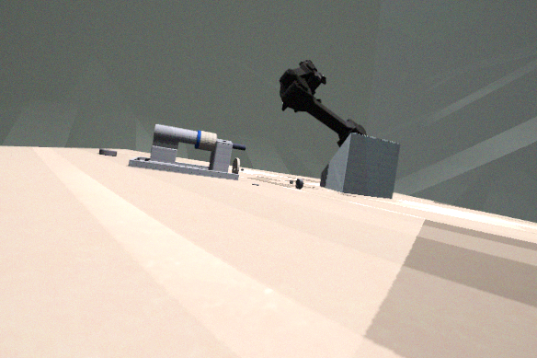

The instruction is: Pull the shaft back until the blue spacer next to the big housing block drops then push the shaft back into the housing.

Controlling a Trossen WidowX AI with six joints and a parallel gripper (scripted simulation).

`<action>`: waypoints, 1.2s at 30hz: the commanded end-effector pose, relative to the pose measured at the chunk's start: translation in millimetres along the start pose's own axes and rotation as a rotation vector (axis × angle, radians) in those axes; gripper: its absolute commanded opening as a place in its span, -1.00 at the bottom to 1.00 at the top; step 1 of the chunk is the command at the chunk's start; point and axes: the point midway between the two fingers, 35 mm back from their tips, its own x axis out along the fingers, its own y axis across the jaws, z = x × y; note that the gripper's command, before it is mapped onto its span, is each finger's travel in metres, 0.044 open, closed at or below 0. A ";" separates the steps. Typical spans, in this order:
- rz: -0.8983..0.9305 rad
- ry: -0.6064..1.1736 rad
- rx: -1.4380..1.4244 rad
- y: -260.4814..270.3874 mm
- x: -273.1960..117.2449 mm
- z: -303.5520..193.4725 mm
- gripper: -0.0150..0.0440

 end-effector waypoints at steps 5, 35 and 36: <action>0.018 0.024 0.023 28.8 -5.6 4.7 1.00; -0.523 -0.083 0.152 -50.8 162.3 107.9 1.00; -0.544 -0.097 0.139 -65.0 164.7 111.4 1.00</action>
